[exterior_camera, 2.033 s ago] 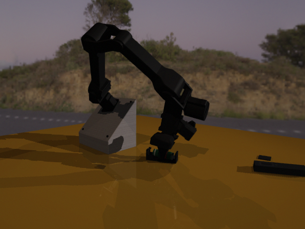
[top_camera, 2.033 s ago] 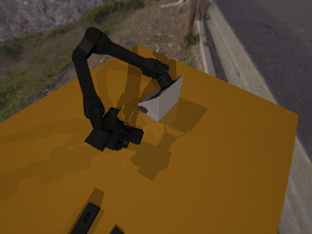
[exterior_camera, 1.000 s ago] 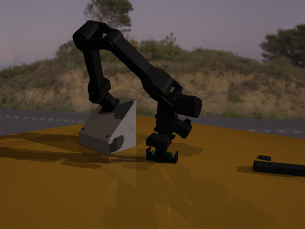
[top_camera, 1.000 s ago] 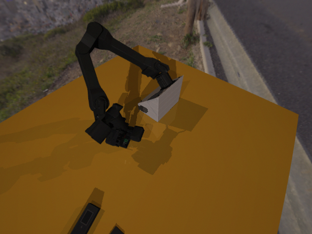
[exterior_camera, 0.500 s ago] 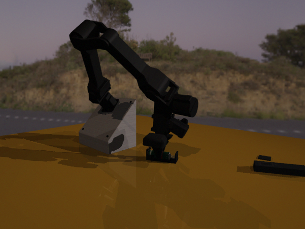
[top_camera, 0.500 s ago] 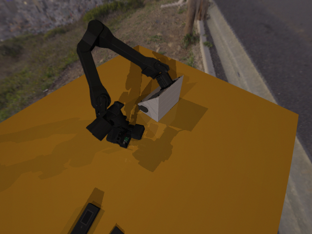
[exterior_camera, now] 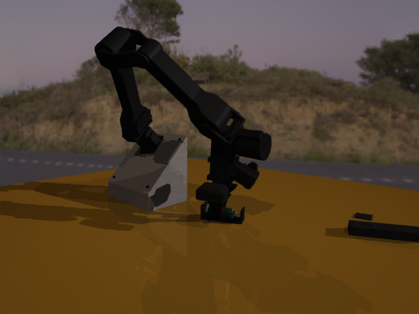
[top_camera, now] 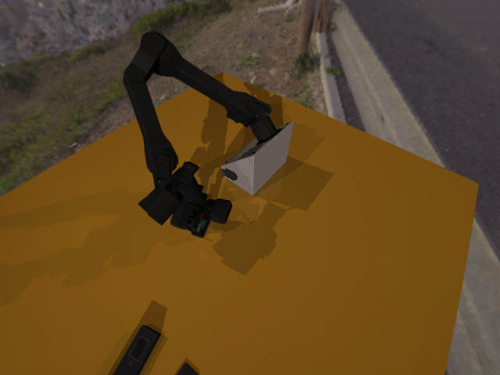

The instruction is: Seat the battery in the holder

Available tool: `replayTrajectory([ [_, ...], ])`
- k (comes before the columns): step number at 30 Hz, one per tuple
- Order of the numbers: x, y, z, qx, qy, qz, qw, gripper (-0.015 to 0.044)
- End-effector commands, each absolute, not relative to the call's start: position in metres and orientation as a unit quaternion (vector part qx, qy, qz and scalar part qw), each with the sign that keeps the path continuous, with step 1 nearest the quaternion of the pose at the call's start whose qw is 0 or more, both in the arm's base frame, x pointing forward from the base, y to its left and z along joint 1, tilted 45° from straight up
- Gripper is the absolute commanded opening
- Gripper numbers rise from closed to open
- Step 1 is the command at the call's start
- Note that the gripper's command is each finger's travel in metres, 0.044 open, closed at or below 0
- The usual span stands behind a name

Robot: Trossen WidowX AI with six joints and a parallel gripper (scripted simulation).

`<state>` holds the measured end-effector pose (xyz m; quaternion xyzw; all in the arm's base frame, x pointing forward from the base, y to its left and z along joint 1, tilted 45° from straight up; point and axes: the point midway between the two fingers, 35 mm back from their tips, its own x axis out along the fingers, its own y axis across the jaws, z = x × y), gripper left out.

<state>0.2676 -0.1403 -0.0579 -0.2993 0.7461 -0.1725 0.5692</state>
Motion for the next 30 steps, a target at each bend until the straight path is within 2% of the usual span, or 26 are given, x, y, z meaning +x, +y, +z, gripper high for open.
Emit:
replayTrajectory([
  [1,0.267,-0.14,-0.058,-0.3,0.746,-0.172,0.569,0.0184],
  [12,0.269,-0.13,-0.047,-0.299,0.746,-0.172,0.569,0.0184],
  [22,0.276,-0.078,0.004,-0.298,0.746,-0.171,0.57,0.044],
  [30,0.276,-0.076,0.005,-0.298,0.746,-0.171,0.57,0.044],
])
